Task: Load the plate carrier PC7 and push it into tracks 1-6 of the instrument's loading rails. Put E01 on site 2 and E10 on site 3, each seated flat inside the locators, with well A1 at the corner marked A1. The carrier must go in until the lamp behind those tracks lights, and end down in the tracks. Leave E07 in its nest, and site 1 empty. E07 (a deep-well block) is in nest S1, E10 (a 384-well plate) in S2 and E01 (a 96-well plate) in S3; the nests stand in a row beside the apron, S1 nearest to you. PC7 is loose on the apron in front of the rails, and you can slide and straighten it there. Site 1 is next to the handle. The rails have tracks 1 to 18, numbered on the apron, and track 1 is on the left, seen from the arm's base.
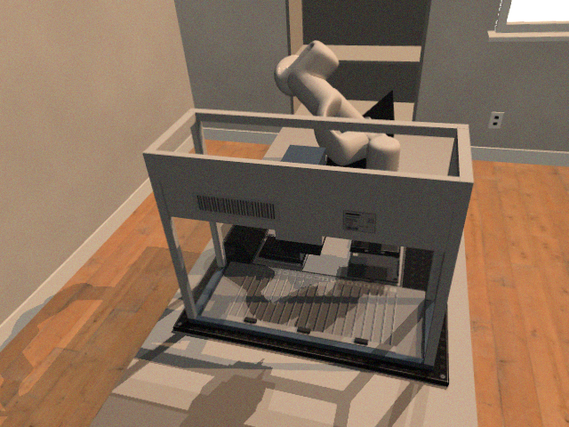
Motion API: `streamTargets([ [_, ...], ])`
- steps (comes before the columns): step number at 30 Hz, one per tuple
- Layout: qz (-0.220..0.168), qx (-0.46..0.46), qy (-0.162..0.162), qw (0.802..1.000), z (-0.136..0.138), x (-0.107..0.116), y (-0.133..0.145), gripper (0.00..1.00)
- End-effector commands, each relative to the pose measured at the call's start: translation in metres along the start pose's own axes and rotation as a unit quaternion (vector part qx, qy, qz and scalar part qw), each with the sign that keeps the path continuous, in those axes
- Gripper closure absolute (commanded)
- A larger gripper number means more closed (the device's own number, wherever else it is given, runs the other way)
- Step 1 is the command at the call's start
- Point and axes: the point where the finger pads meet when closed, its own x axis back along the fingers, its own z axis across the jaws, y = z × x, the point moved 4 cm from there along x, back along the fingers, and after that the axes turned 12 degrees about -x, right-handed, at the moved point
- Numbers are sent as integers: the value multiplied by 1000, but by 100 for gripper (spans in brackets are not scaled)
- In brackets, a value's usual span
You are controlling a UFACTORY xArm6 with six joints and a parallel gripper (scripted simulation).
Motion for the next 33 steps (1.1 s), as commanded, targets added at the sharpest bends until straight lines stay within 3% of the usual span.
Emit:
streamTargets([
  [1,-1,-1,-2,1000,-1,-4,0,100],
  [33,-1,-1,-2,1000,-1,-50,0,100],
])
